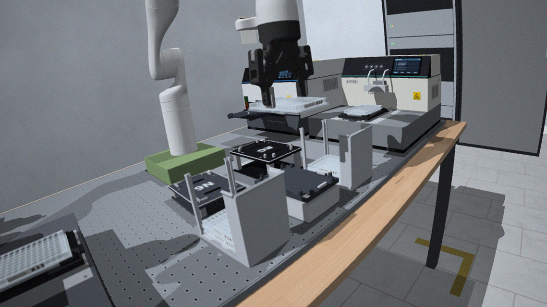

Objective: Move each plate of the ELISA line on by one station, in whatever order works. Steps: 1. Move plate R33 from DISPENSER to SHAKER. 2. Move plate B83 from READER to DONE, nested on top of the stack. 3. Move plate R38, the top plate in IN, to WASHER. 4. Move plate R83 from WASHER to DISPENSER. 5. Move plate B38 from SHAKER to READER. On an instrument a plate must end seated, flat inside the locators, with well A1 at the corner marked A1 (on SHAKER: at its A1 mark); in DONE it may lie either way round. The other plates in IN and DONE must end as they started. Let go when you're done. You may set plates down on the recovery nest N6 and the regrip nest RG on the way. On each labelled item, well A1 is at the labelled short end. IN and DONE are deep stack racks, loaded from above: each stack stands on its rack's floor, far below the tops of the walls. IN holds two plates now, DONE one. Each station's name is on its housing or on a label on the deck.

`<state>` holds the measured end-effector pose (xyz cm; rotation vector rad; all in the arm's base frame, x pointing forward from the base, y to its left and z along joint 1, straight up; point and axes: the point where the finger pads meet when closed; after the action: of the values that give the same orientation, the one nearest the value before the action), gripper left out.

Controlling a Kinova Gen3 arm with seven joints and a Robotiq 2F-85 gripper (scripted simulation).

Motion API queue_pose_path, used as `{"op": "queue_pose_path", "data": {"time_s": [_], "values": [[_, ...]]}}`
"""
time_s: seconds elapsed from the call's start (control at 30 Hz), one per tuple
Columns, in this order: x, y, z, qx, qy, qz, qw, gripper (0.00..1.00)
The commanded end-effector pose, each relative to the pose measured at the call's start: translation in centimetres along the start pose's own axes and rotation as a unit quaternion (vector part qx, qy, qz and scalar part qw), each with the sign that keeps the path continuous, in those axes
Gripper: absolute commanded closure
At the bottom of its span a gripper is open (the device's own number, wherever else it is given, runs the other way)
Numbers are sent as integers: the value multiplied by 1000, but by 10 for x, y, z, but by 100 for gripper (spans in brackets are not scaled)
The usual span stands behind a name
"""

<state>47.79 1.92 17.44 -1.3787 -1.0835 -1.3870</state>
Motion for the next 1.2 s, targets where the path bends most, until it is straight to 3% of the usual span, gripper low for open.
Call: {"op": "queue_pose_path", "data": {"time_s": [0.0,1.17], "values": [[2,1,0,1,1,-2,1000,6],[4,-4,2,12,0,0,1000,6]]}}
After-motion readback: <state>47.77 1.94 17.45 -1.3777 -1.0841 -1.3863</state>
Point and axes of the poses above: the point where the finger pads meet when closed, its own x axis back along the fingers, its own z axis across the jaws, y = z × x, and after that the axes turned 15 degrees about -x, right-handed
